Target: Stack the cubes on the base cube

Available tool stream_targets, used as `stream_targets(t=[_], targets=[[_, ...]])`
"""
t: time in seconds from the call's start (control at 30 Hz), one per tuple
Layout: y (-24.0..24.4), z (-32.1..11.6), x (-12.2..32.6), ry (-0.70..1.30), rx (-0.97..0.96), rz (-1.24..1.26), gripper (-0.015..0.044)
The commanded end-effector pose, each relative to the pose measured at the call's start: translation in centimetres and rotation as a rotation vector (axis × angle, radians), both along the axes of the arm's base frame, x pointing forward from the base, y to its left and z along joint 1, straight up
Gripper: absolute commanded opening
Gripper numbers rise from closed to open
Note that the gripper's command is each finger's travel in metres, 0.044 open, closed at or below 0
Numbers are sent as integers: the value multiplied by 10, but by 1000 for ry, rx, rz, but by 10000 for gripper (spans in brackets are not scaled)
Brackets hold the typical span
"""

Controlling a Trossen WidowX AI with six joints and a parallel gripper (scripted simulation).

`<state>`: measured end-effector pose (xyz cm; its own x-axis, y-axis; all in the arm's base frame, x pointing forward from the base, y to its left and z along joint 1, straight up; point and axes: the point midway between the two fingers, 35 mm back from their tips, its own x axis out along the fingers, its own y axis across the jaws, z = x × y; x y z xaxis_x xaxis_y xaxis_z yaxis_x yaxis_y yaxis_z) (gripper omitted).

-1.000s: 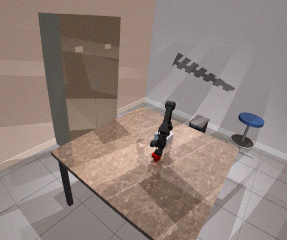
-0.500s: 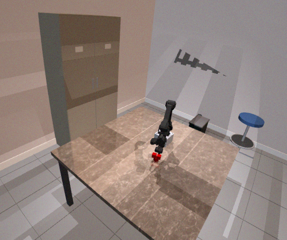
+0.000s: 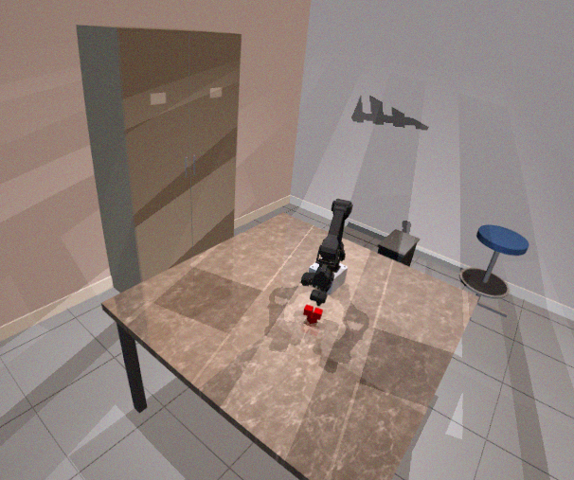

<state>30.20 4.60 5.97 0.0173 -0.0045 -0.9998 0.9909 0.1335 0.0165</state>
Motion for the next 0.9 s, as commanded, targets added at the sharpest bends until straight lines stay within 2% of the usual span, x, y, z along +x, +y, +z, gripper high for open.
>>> stream_targets(t=[0.0,0.1,0.33,0.6,0.87], targets=[[0,6,1,-4,1,0,336],[0,9,1,-4,1,0,400],[9,9,0,-2,0,9,400],[98,11,-21,0,8,8,400],[104,11,-24,1,9,0,400]])
